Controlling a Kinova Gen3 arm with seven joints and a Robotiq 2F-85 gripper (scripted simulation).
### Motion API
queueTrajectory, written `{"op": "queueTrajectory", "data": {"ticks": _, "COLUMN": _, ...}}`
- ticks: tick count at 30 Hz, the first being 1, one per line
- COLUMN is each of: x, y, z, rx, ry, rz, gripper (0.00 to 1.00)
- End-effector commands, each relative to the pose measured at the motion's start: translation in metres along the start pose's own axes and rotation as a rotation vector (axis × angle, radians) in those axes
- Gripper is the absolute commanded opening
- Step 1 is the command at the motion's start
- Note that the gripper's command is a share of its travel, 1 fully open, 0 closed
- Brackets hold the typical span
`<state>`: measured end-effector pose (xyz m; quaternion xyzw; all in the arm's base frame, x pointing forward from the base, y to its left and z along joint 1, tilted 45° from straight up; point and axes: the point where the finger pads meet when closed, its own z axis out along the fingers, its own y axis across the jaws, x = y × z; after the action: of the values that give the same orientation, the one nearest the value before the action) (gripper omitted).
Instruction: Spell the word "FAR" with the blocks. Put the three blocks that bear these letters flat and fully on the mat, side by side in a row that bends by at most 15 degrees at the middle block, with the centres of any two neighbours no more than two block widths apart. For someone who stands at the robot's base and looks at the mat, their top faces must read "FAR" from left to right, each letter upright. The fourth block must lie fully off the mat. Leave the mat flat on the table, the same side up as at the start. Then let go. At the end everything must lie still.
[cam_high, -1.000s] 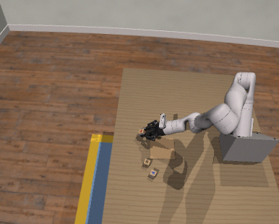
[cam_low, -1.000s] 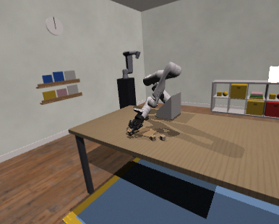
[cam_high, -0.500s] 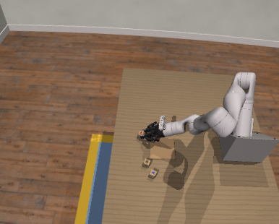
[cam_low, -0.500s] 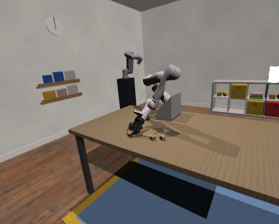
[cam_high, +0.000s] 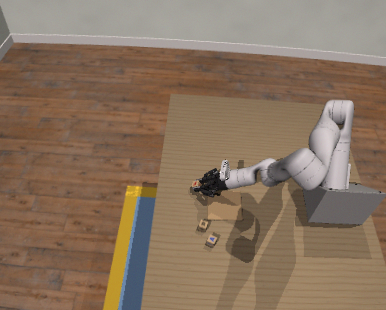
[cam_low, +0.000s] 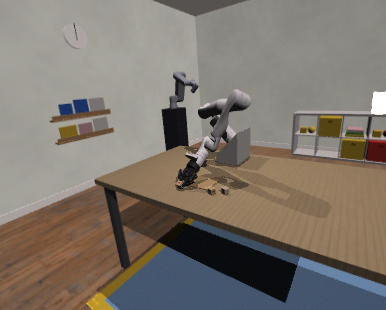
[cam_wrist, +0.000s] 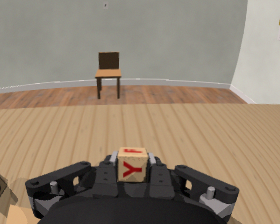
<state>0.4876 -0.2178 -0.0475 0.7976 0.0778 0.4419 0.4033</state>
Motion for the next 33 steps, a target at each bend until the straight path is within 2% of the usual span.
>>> {"op": "queueTrajectory", "data": {"ticks": 1, "x": -0.0004, "y": -0.0010, "z": 0.0005, "rx": 0.002, "ry": 0.003, "rz": 0.010, "gripper": 0.26}}
{"op": "queueTrajectory", "data": {"ticks": 15, "x": -0.0004, "y": -0.0010, "z": 0.0005, "rx": 0.002, "ry": 0.003, "rz": 0.010, "gripper": 0.26}}
{"op": "queueTrajectory", "data": {"ticks": 19, "x": -0.0004, "y": -0.0010, "z": 0.0005, "rx": 0.002, "ry": 0.003, "rz": 0.010, "gripper": 0.34}}
{"op": "queueTrajectory", "data": {"ticks": 23, "x": -0.0004, "y": -0.0010, "z": 0.0005, "rx": 0.002, "ry": 0.003, "rz": 0.010, "gripper": 0.34}}
{"op": "queueTrajectory", "data": {"ticks": 27, "x": -0.0004, "y": -0.0010, "z": 0.0005, "rx": 0.002, "ry": 0.003, "rz": 0.010, "gripper": 0.42}}
{"op": "queueTrajectory", "data": {"ticks": 29, "x": -0.0004, "y": -0.0010, "z": 0.0005, "rx": 0.002, "ry": 0.003, "rz": 0.010, "gripper": 0.42}}
{"op": "queueTrajectory", "data": {"ticks": 30, "x": -0.0004, "y": -0.0010, "z": 0.0005, "rx": 0.002, "ry": 0.003, "rz": 0.010, "gripper": 0.46}}
{"op": "queueTrajectory", "data": {"ticks": 33, "x": -0.0004, "y": -0.0010, "z": 0.0005, "rx": 0.002, "ry": 0.003, "rz": 0.010, "gripper": 0.46}}
